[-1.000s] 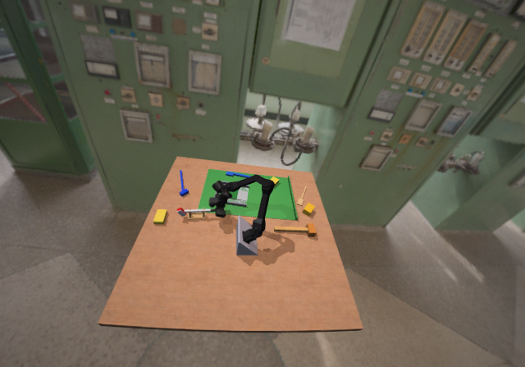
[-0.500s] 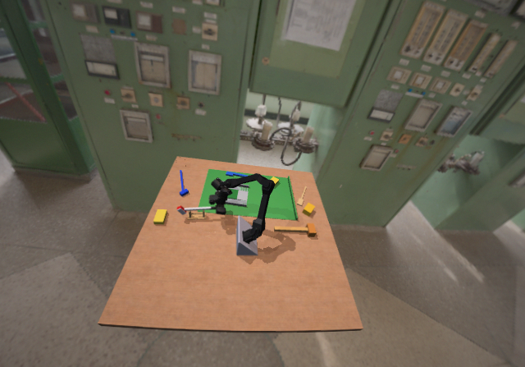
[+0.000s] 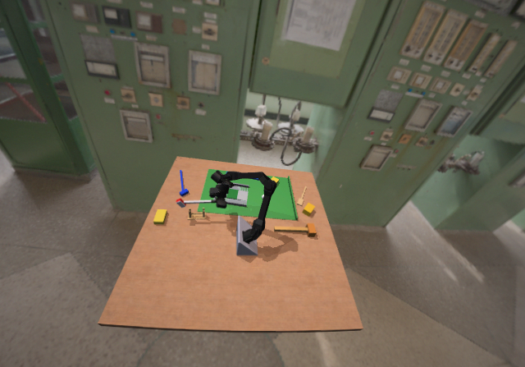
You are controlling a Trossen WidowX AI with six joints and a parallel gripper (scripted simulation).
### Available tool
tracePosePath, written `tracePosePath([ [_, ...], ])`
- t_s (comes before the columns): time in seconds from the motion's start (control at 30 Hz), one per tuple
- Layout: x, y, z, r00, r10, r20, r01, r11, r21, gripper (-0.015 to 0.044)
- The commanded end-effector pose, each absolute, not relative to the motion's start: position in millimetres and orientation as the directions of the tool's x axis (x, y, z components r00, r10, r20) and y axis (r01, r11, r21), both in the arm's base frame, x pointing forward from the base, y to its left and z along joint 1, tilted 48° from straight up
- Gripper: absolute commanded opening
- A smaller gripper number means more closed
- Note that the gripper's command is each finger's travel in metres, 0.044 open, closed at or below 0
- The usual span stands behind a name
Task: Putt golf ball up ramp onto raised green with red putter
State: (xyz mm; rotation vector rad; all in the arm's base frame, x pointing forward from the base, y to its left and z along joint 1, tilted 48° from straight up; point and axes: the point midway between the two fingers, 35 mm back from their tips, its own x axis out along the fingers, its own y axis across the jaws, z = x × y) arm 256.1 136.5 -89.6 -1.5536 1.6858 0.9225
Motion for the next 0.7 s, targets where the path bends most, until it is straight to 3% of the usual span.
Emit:
tracePosePath([
  [0.0, 264.8, 127.0, -71.8, -0.066, -0.536, -0.842, -0.993, 0.117, 0.003, 0.0000],
  [0.67, 287.1, 46.1, 41.5, -0.028, -0.590, -0.807, -0.757, 0.540, -0.369, 0.0000],
])
